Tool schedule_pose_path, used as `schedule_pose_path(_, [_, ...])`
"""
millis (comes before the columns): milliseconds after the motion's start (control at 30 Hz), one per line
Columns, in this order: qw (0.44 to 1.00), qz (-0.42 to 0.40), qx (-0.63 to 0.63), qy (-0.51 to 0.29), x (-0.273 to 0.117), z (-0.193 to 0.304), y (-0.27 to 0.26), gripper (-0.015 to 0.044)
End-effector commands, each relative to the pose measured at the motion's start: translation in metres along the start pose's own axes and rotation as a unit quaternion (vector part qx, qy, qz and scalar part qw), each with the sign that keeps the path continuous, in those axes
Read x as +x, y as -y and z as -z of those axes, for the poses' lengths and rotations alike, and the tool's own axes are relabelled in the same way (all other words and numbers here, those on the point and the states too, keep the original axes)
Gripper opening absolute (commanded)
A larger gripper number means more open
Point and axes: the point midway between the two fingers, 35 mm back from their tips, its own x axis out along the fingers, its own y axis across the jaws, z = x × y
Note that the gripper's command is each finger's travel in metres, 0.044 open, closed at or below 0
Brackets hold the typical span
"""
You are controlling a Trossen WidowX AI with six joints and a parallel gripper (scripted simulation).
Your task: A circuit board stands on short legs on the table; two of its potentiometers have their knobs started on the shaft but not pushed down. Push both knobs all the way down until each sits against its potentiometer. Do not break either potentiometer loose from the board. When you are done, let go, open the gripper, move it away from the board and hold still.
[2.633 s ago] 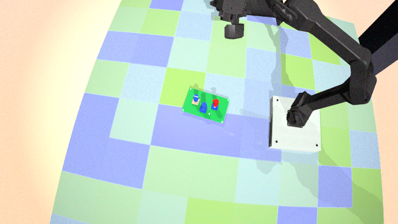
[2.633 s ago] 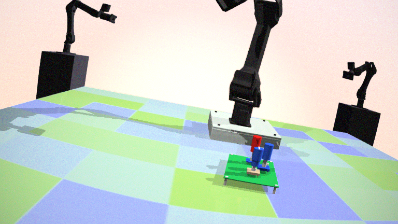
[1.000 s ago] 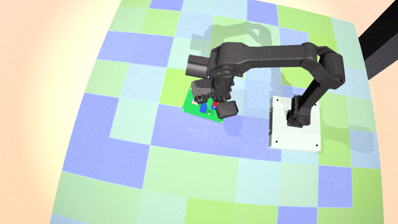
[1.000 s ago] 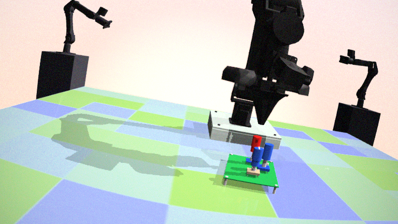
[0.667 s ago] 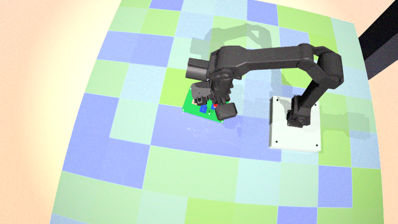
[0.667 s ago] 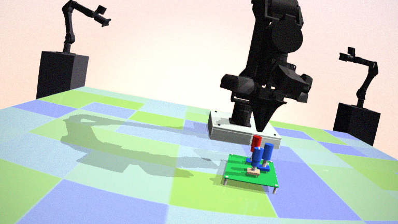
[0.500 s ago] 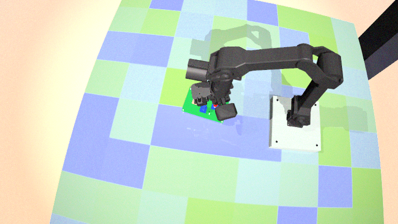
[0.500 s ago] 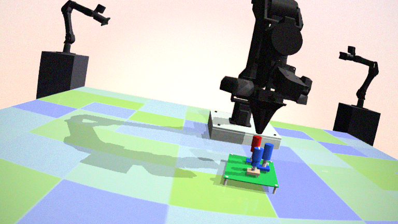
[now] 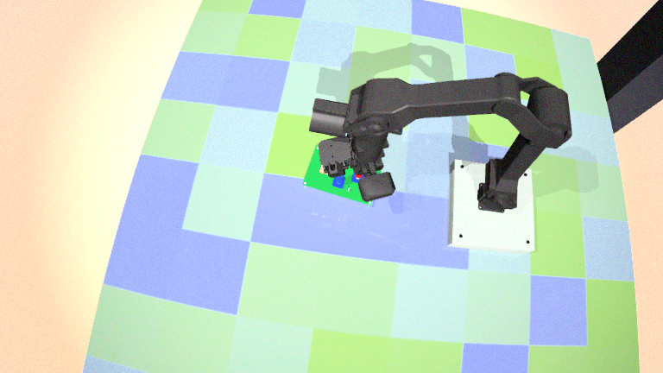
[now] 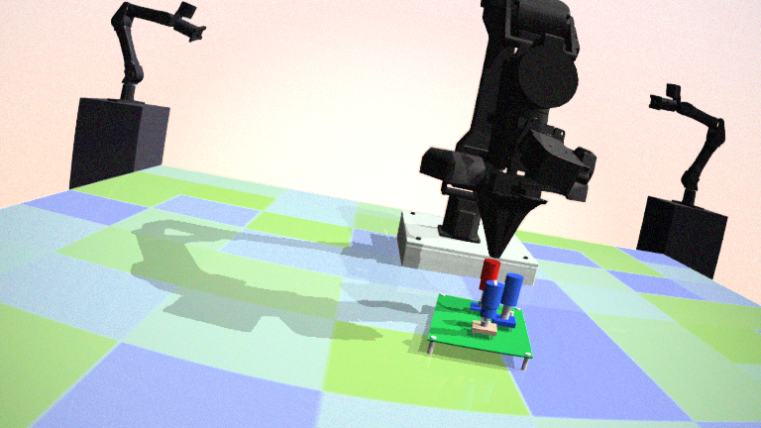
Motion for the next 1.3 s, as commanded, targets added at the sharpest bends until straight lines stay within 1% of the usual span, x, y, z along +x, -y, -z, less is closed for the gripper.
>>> schedule_pose_path(0, [1.0, 0.001, 0.003, -0.002, 0.0021, 0.001, 0.0001, 0.0])
schedule_pose_path(1267, [1.0, 0.001, 0.003, -0.002, 0.0087, 0.0011, 0.0001, 0.0])
